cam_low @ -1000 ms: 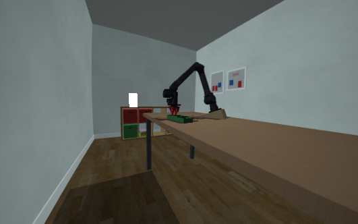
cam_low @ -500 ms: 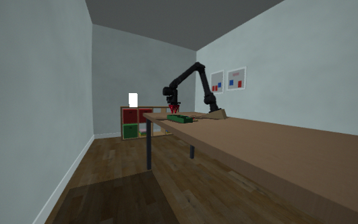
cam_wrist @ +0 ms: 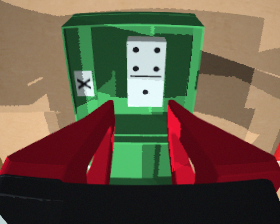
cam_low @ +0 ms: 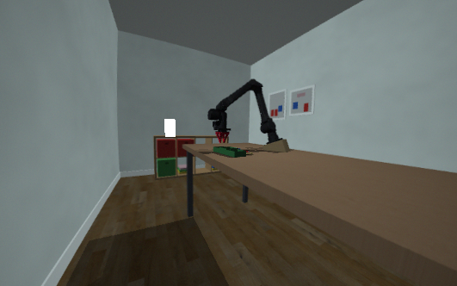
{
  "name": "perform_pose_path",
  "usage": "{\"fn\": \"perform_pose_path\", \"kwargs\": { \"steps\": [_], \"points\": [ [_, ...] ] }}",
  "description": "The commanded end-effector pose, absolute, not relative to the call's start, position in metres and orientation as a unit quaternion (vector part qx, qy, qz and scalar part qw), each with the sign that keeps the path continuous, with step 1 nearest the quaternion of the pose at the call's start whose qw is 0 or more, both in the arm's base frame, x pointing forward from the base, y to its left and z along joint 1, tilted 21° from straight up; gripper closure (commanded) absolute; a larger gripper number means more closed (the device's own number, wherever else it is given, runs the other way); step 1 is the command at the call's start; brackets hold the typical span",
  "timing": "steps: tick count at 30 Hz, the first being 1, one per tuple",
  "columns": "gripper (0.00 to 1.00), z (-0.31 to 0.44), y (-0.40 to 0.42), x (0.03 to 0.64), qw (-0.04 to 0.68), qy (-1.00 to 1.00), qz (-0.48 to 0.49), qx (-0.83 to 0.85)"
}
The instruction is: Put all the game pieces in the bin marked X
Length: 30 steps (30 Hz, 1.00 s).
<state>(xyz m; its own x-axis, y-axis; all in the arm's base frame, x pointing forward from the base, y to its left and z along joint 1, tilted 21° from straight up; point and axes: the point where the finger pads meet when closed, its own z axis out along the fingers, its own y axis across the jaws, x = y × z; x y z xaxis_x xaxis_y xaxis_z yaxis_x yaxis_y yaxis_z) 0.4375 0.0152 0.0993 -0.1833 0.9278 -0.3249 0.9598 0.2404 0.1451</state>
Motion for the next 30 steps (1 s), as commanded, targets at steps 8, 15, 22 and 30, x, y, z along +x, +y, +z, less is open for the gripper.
{"fn": "perform_pose_path", "kwargs": {
  "steps": [8, 15, 22, 30],
  "points": [
    [0.7, 0.1061, 0.0239, 0.4392, 0.179, 0.768, -0.043, 0.613],
    [0.7, 0.1044, 0.0237, 0.4362, 0.178, 0.768, -0.044, 0.613],
    [0.7, 0.1051, 0.024, 0.4361, 0.179, 0.768, -0.043, 0.613],
    [0.7, 0.1041, 0.0239, 0.4344, 0.178, 0.768, -0.044, 0.613]
  ]
}}
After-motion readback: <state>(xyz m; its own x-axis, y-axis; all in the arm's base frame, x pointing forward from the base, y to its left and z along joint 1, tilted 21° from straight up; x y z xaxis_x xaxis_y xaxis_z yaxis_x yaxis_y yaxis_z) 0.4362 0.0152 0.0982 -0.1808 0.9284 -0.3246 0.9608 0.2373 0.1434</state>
